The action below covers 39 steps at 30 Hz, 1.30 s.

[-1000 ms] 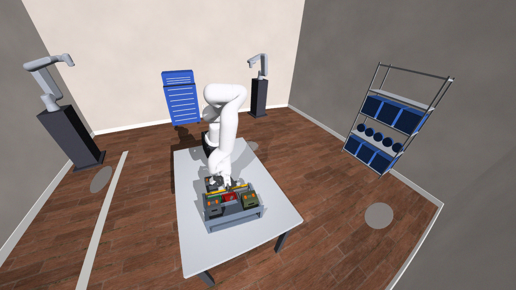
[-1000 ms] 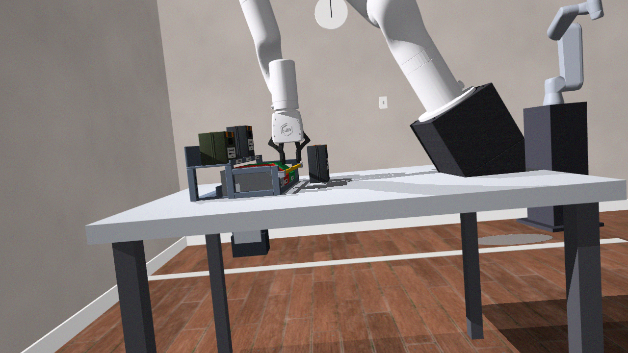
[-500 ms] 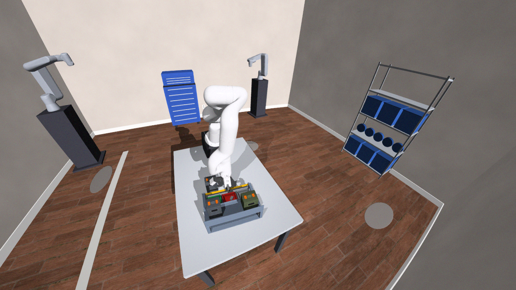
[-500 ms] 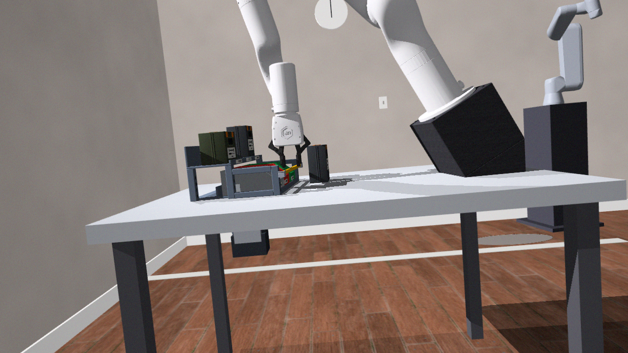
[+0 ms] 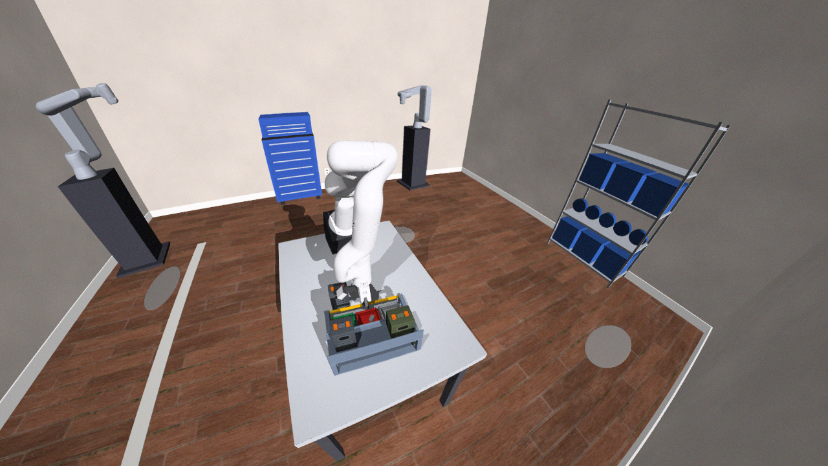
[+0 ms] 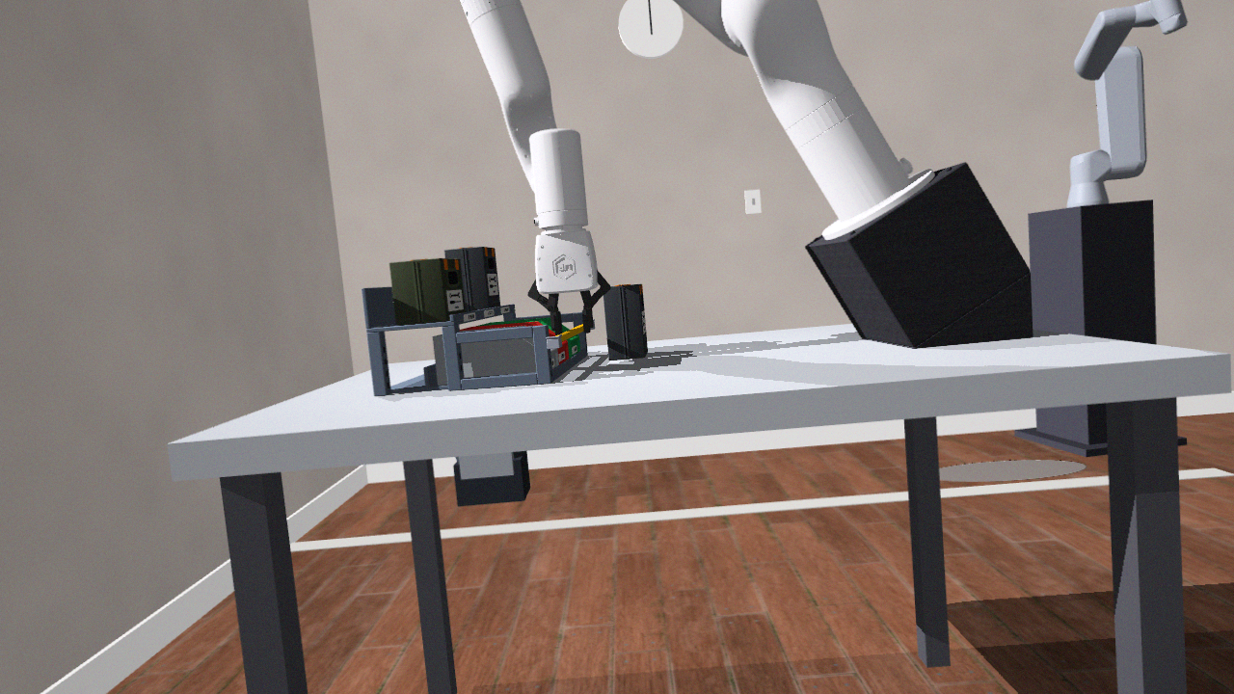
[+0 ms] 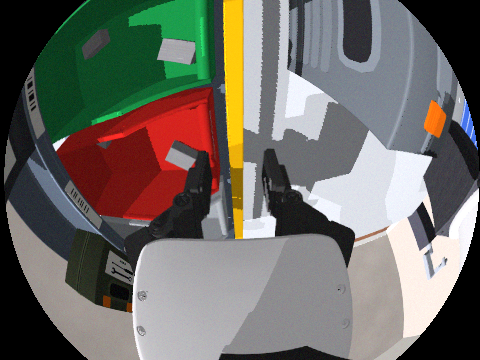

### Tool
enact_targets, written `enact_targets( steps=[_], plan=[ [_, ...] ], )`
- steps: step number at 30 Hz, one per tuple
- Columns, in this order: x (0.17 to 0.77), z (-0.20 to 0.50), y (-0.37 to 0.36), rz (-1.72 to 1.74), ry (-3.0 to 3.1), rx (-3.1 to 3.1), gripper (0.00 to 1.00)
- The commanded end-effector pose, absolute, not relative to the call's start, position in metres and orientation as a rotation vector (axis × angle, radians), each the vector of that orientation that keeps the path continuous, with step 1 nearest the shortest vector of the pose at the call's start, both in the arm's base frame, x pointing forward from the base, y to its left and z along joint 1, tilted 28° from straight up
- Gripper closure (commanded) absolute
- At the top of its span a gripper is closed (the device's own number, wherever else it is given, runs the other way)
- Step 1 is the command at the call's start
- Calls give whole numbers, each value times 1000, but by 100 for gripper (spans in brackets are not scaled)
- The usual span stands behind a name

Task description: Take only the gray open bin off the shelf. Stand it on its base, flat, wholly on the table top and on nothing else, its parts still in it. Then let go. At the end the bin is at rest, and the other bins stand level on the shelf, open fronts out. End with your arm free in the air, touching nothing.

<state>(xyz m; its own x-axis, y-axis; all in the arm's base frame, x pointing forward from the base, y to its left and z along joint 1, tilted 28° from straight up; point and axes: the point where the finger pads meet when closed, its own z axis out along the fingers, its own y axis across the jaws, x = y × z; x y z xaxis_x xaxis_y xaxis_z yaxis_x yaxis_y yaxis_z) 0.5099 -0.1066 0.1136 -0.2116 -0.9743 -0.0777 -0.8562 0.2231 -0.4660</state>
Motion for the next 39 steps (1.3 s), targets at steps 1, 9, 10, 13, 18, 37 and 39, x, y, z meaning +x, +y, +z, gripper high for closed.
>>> enact_targets(
  steps=[1, 9, 10, 13, 18, 37, 39],
  plan=[
    [510, 114, -107, -464, 2149, -1698, 53],
    [510, 114, -107, -464, 2149, -1698, 100],
    [510, 114, -107, -464, 2149, -1698, 100],
    [510, 114, -107, -464, 2149, -1698, 100],
    [510, 114, -107, -464, 2149, -1698, 100],
    [510, 114, -107, -464, 2149, -1698, 100],
    [510, 114, -107, -464, 2149, -1698, 100]
  ],
)
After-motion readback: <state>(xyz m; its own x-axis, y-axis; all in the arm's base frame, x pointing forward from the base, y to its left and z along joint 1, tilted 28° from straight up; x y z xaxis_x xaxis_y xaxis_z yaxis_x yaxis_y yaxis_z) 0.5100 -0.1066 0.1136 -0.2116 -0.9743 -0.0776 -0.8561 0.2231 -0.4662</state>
